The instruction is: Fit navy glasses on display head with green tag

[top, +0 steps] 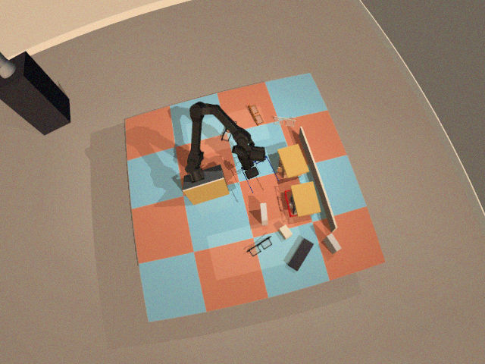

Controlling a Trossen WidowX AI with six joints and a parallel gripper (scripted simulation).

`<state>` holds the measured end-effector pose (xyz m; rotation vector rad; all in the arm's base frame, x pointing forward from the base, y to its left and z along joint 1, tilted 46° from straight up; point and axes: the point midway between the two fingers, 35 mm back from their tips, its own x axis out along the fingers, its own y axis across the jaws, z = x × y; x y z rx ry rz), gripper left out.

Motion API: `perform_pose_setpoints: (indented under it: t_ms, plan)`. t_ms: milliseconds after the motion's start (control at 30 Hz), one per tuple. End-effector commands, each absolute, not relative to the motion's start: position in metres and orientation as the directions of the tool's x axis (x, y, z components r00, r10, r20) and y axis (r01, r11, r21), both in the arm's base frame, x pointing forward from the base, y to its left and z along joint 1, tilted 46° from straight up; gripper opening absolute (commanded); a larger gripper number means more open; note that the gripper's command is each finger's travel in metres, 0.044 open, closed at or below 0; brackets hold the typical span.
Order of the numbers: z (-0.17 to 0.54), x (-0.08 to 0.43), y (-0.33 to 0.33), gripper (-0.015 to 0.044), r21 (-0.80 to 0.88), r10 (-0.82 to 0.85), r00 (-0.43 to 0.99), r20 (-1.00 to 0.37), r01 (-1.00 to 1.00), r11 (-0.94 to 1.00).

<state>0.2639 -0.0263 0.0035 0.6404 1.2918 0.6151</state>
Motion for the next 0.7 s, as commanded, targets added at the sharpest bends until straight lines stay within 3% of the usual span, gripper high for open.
perform_pose_setpoints:
  t_ms: [0, 667]
  plan:
    - [-0.002, 0.266, -0.039, 0.0, 0.714, 0.735, 0.2, -0.648, -0.177, 0.678]
    - [-0.031, 0.261, -0.092, 0.0, 0.469, 0.737, 0.322, -0.595, -0.605, 0.643]
